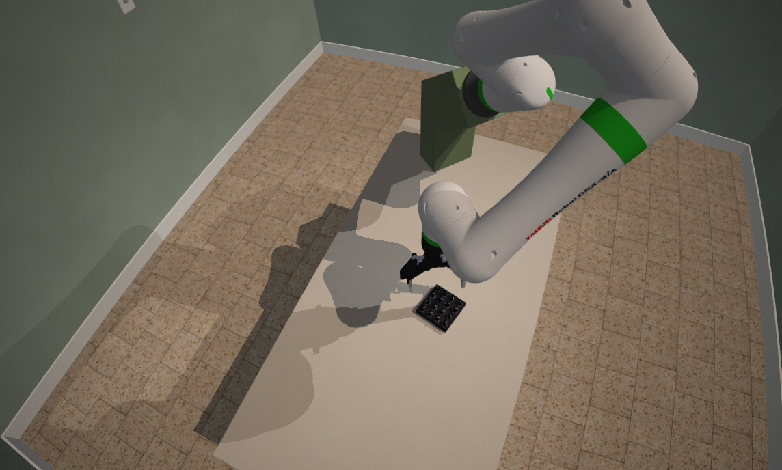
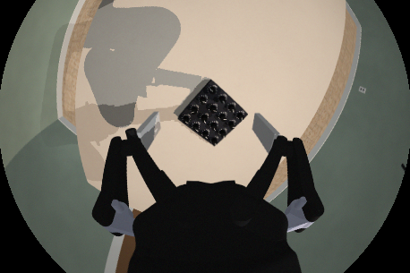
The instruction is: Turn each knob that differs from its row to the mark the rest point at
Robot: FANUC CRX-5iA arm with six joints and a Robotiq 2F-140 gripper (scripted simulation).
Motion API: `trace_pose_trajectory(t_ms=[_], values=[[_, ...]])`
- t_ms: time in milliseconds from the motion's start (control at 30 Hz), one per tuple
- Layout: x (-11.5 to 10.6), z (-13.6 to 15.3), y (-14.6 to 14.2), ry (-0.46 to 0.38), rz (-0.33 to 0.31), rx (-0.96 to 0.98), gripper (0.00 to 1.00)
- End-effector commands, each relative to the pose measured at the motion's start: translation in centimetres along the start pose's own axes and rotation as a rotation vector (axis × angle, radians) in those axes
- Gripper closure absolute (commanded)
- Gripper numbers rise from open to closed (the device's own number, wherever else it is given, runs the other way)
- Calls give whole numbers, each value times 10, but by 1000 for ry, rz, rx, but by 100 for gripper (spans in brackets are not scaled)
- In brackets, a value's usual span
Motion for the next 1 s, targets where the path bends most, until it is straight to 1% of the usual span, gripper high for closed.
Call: trace_pose_trajectory(t_ms=[0,400,467,633,833,867,967], values=[[-1,2,-6,18,-2,155,0],[-5,5,-20,18,-7,548,0],[-5,5,-20,18,-7,548,0],[-6,6,-25,18,-8,679,0],[-7,6,-26,18,-8,706,0],[-7,6,-26,18,-8,706,88],[-7,6,-26,18,-8,706,88]])
Point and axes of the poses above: the point where the finger pads meet when closed, its own x axis out along the fingers, its own y axis across the jaws, z = x × y, the point moved 7 cm from there along -x, back along the fingers, and after that the axes turned 15 degrees about -x, right-handed, at the moved point
